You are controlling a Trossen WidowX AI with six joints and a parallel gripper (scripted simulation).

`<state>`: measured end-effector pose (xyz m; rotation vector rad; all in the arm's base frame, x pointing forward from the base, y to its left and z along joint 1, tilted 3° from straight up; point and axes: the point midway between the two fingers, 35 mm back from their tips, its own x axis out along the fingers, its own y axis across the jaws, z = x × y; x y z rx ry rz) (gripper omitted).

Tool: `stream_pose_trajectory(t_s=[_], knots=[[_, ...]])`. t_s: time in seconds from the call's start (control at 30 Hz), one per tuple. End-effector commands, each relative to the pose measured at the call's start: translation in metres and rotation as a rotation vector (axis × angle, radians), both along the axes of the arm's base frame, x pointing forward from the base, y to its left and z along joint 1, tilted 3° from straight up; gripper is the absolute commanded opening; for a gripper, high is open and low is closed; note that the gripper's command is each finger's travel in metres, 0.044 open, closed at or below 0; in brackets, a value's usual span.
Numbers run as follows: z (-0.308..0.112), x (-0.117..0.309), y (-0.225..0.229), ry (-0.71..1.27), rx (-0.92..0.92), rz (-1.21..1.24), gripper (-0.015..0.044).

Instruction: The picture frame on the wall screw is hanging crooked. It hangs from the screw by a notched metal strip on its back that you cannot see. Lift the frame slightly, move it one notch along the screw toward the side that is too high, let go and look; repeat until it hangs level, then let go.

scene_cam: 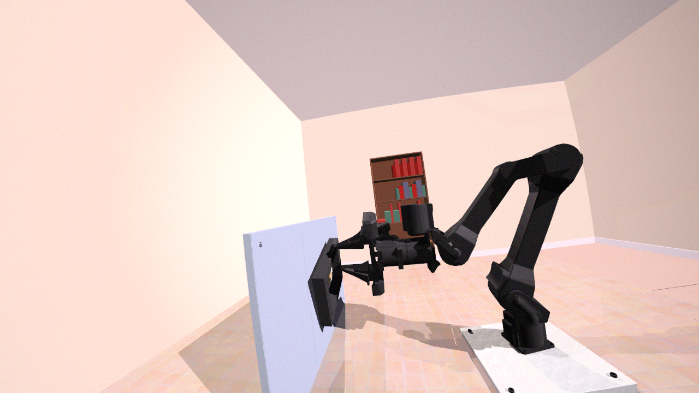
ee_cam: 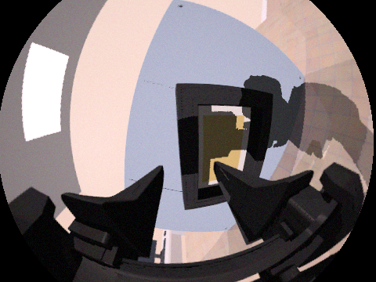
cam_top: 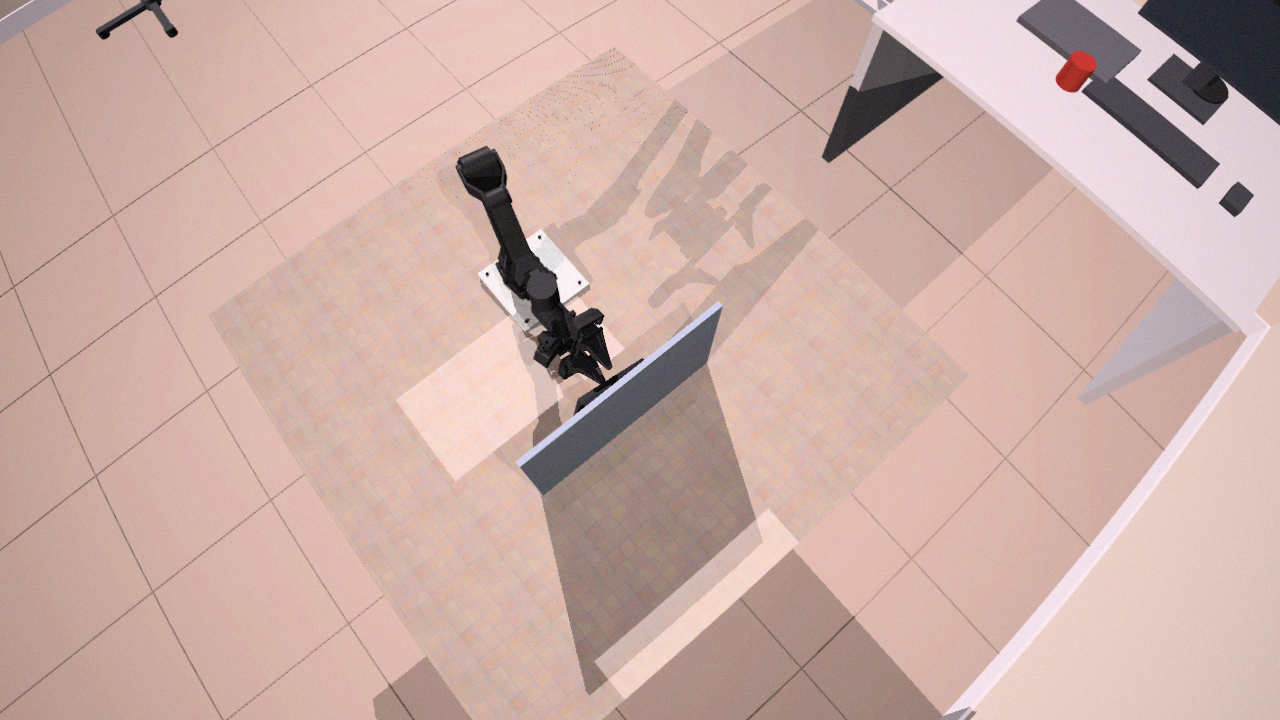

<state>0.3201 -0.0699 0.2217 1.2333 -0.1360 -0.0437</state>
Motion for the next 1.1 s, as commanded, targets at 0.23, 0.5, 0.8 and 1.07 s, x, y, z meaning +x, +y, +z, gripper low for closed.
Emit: stream_pose_trajectory(t_s=[0.23,0.5,0.8,1.07], knots=[[0.001,0.019,-0.003,-0.002,-0.003,-0.005,0.026],[0.001,0.023,-0.003,-0.002,-0.003,-0.005,0.026],[0.001,0.023,-0.003,-0.002,-0.003,-0.005,0.026],[0.001,0.023,-0.003,-0.002,-0.003,-0.005,0.026]])
